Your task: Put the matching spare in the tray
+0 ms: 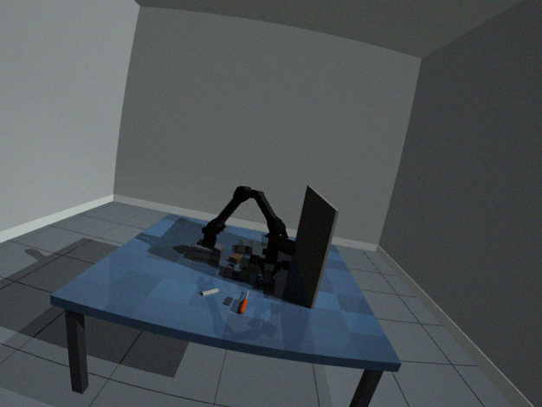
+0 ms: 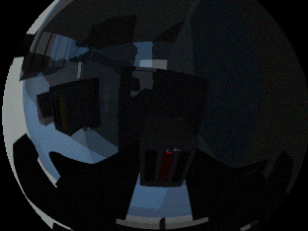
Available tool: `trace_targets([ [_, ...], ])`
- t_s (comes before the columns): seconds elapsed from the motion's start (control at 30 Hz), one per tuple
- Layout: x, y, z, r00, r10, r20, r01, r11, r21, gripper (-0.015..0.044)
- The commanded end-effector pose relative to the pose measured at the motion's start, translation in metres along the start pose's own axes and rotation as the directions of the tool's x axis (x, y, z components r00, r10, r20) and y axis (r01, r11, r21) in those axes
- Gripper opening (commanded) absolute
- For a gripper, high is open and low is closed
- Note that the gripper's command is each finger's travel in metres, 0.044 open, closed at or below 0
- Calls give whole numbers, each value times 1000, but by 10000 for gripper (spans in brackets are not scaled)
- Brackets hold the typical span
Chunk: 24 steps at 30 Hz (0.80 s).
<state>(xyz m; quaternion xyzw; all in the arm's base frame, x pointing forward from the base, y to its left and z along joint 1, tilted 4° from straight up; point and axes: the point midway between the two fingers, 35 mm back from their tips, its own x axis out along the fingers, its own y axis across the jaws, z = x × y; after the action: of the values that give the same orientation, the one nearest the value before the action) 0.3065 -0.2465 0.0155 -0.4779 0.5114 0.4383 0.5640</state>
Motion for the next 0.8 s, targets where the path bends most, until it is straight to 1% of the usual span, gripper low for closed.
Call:
trace_targets([
  [0.0, 6, 3, 2, 1000, 7, 10, -7, 1000, 5, 0],
  [0.43, 14, 5, 3, 1000, 7, 10, -7, 1000, 5, 0],
  [0.77, 11, 3, 2, 1000, 3, 2, -3, 1000, 0, 263],
])
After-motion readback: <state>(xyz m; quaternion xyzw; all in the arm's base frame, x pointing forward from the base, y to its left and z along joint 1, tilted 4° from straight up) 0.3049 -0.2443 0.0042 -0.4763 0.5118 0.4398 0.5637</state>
